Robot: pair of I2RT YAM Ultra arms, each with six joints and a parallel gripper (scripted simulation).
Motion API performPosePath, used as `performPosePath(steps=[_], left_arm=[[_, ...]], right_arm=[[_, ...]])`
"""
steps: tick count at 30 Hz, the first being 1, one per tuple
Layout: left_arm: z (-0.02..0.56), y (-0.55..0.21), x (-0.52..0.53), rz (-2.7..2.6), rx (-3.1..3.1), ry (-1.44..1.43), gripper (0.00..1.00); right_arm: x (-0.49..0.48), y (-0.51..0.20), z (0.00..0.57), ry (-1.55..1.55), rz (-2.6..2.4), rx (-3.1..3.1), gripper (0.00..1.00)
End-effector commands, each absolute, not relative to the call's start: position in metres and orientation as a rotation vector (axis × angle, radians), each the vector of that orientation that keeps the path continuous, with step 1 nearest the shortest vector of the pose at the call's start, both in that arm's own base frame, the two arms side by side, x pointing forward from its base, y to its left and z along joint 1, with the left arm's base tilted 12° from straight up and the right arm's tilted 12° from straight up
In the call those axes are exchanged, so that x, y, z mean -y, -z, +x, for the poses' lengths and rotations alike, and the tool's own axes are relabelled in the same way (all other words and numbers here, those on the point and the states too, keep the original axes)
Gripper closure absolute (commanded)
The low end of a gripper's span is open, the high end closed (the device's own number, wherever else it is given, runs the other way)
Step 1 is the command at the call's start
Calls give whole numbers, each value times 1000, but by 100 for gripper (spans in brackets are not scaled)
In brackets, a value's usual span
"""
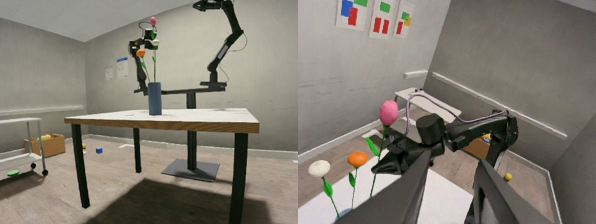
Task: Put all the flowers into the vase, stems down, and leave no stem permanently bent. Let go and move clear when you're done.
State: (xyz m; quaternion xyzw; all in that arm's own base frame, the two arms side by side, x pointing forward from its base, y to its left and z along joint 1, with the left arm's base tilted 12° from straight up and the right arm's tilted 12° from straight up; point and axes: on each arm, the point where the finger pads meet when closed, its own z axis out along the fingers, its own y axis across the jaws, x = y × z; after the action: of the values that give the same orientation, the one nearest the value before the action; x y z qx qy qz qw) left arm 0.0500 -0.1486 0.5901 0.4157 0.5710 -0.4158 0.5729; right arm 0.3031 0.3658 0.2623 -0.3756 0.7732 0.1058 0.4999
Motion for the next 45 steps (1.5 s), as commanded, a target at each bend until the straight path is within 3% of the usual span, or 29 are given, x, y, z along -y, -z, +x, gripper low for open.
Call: performPosePath(steps=[1,9,24,34,45], left_arm=[[50,-591,154,981,-1351,978,70],[50,-591,154,981,-1351,978,70],[50,-591,154,981,-1351,978,70],[50,-591,154,981,-1351,978,70],[50,-591,154,981,-1351,978,70]], right_arm=[[-375,-292,311,-296,-881,-1815,100],[-378,-304,302,-323,-875,-1795,100],[-383,-297,348,-267,-829,-1834,100],[-387,-321,337,-307,-811,-1782,100],[-383,-304,334,-290,-822,-1808,100]])
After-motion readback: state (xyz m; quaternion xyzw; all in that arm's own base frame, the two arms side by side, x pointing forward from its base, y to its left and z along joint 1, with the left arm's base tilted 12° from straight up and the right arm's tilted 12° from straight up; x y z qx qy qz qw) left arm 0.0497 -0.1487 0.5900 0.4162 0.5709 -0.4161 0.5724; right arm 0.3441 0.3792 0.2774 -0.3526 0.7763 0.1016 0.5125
